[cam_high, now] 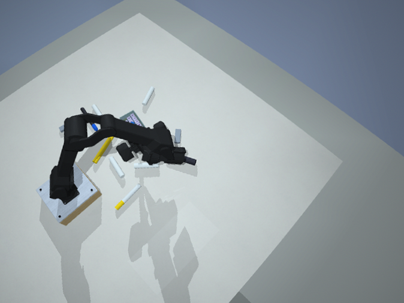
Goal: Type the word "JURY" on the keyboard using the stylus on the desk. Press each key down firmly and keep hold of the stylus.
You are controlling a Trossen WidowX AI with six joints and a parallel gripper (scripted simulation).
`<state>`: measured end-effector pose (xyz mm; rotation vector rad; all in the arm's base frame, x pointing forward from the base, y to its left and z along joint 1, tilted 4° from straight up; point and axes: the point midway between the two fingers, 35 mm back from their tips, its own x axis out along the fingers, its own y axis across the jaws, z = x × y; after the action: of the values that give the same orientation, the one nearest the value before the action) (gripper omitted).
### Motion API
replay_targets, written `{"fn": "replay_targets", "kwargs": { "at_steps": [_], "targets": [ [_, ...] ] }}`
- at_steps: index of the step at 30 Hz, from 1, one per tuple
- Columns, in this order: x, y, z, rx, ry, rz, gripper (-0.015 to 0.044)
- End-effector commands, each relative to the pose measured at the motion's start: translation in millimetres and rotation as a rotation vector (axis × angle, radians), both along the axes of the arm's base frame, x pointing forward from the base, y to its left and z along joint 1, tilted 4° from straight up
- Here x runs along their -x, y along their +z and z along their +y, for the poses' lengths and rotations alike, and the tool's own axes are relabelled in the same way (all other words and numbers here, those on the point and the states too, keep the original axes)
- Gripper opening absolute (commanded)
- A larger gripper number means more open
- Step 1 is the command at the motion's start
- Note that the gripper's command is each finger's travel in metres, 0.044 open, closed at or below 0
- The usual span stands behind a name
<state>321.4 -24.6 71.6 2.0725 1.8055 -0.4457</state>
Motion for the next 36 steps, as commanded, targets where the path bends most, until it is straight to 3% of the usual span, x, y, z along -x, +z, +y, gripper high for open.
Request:
{"fn": "replay_targets", "kwargs": {
  "at_steps": [1, 36],
  "targets": [
    [-1.6, -3.9, 0.0, -0.006, -0.003, 0.006, 0.0081],
    [-0.1, -9.9, 1.1, -0.007, -0.003, 0.006, 0.0081]
  ]
}}
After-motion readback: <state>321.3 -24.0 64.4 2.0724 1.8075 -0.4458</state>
